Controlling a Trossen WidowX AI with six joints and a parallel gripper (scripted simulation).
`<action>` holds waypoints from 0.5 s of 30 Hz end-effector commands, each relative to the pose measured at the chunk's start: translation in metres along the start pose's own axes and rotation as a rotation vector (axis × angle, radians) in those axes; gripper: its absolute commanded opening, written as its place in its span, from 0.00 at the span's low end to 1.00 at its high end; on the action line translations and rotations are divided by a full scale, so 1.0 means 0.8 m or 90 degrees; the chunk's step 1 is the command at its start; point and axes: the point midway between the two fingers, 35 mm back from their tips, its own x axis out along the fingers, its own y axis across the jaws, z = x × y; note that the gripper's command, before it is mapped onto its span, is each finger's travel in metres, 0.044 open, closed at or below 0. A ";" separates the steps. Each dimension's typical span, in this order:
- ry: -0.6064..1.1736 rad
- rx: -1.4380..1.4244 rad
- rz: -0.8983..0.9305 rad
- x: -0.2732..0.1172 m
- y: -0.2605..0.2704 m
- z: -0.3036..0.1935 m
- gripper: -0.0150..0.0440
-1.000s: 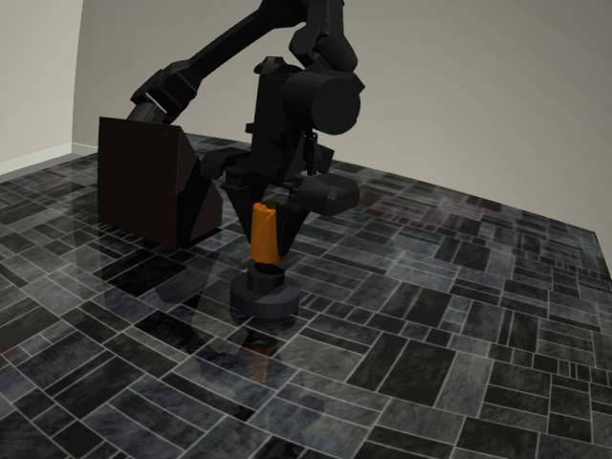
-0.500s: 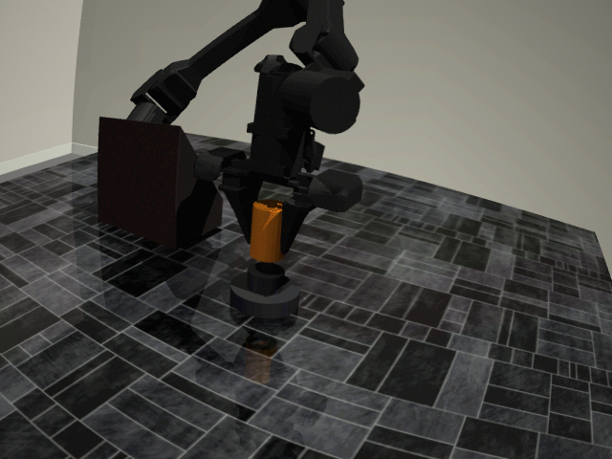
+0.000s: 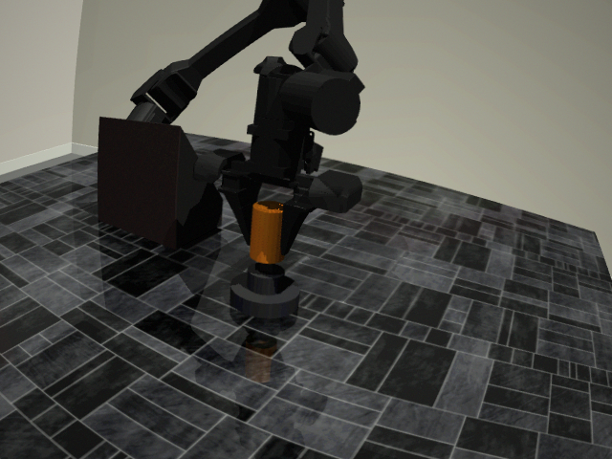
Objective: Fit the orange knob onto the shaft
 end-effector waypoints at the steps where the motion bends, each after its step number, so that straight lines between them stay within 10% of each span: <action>1: -0.001 0.001 -0.003 0.000 -0.001 0.000 0.25; 15: -0.001 -0.055 -0.003 -0.006 -0.002 -0.001 0.25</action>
